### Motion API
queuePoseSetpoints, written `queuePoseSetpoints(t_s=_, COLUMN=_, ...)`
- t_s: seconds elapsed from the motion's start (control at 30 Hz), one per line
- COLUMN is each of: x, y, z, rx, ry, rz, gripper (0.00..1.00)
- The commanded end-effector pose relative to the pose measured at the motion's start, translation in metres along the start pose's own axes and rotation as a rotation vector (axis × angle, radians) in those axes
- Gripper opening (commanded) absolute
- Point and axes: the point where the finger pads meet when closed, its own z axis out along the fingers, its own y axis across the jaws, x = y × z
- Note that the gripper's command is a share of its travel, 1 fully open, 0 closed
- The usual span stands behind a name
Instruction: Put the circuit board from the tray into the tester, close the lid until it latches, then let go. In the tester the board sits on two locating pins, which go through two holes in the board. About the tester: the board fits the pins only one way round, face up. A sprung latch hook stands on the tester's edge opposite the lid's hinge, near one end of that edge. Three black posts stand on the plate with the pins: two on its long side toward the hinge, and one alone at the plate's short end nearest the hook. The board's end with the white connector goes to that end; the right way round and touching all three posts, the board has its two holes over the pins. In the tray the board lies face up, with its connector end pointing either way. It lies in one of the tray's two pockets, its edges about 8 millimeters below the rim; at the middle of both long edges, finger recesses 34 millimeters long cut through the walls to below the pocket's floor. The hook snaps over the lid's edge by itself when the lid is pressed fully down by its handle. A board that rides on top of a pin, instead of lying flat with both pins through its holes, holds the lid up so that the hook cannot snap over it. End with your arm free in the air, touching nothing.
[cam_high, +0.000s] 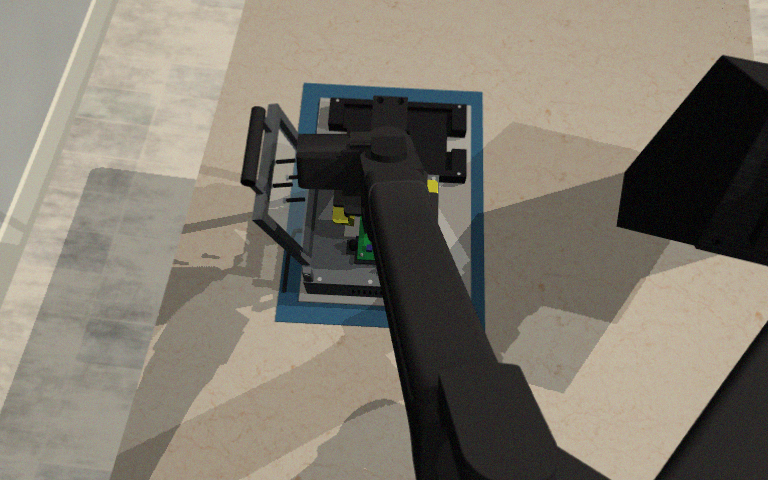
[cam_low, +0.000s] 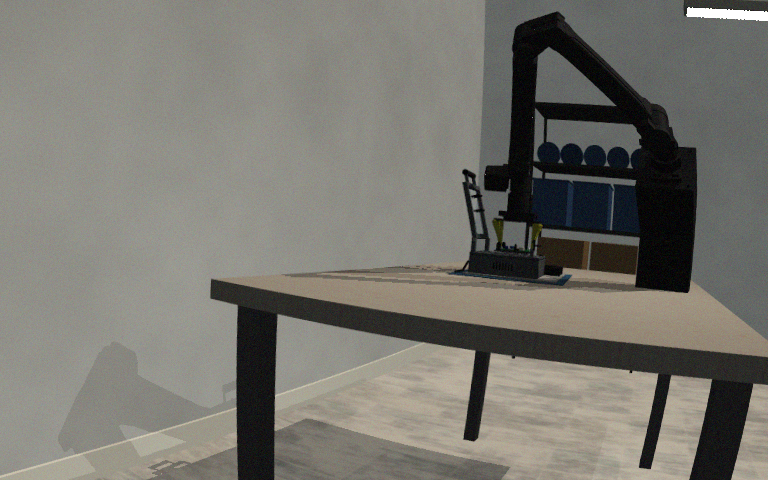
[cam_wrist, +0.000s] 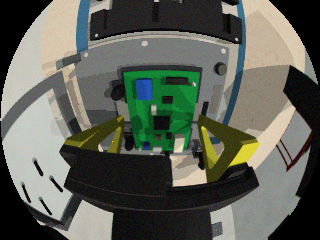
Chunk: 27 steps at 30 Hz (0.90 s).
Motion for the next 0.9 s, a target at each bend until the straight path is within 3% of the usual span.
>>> queuePoseSetpoints(t_s=0.0, x=-0.004, y=0.003, z=-0.008, rx=-0.017, ry=-0.005, rz=0.000, gripper=0.92)
queuePoseSetpoints(t_s=0.33, x=-0.003, y=0.006, z=-0.029, rx=-0.026, ry=-0.006, rz=0.000, gripper=0.92)
queuePoseSetpoints(t_s=0.77, x=-0.002, y=0.013, z=-0.085, rx=-0.038, ry=-0.008, rz=-0.012, gripper=0.92)
queuePoseSetpoints(t_s=0.87, x=-0.002, y=0.013, z=-0.090, rx=-0.038, ry=-0.008, rz=-0.013, gripper=0.92)
